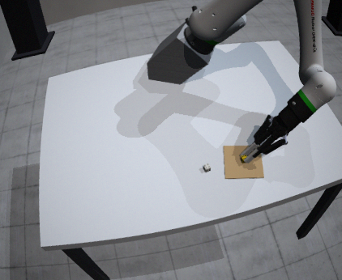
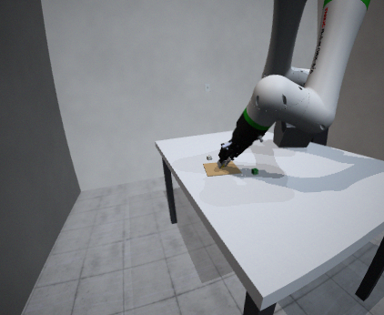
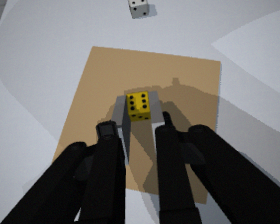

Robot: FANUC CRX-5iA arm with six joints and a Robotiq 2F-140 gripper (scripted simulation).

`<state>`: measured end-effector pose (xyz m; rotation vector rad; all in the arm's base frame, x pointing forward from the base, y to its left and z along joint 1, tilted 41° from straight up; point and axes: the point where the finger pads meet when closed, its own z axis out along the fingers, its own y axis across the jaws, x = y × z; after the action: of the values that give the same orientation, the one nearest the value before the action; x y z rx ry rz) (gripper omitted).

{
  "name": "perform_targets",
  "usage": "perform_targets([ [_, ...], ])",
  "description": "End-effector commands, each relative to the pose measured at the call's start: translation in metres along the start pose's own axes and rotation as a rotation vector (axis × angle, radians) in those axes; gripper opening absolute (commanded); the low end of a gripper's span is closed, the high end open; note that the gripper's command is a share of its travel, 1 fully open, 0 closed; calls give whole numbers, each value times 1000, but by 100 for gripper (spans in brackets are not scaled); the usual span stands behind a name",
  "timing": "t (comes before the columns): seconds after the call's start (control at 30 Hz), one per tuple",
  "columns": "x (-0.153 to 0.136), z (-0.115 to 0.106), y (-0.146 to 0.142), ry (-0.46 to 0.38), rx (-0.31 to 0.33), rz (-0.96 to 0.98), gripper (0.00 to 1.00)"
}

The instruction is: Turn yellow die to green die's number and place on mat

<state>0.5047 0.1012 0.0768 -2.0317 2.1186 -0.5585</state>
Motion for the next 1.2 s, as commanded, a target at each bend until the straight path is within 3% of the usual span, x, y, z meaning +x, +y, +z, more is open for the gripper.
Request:
perform_targets([
  [0.0, 4, -4, 0, 0, 0, 0, 9],
  [0.6, 45, -45, 0, 0, 0, 0, 9],
  [1.17, 48, -47, 1, -11, -4, 0, 9],
])
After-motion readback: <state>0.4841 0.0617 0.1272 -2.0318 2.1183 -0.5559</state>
